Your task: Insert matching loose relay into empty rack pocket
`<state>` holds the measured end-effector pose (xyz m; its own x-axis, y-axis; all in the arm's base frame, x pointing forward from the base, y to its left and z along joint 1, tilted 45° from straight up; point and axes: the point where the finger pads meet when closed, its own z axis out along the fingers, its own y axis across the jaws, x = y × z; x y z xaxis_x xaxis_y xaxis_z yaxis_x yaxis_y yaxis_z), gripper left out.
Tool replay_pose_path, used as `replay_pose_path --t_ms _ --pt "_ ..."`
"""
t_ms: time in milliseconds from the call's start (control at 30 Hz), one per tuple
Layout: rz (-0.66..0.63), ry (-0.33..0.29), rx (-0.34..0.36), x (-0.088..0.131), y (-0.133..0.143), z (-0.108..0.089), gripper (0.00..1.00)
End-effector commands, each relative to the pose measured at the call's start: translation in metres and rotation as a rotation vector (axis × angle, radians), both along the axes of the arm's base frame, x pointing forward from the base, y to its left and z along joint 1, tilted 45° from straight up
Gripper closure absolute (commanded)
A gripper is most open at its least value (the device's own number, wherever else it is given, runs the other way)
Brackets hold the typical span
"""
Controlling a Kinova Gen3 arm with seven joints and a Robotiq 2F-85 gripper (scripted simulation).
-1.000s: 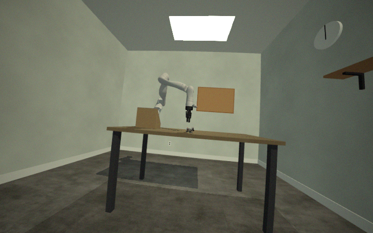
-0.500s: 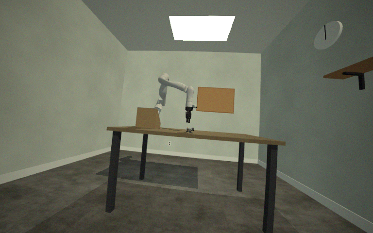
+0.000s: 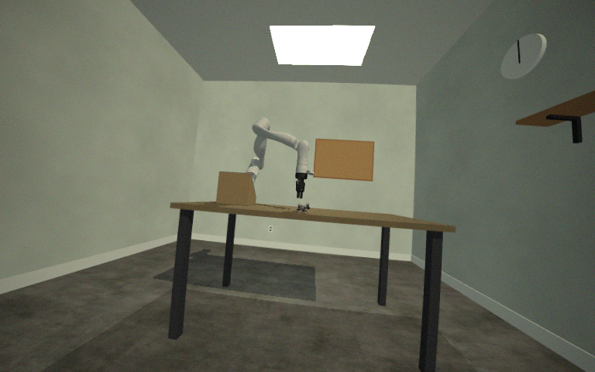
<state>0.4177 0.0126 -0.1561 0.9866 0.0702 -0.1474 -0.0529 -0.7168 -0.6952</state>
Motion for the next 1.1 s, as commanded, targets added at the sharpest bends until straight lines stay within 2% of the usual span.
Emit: replay_pose_path --t_ms 0,1067 --pt "-0.002 0.0 -0.001 -0.001 0.005 -0.005 0.47" --pt "-0.002 0.0 -0.001 -0.003 0.016 -0.016 0.47"
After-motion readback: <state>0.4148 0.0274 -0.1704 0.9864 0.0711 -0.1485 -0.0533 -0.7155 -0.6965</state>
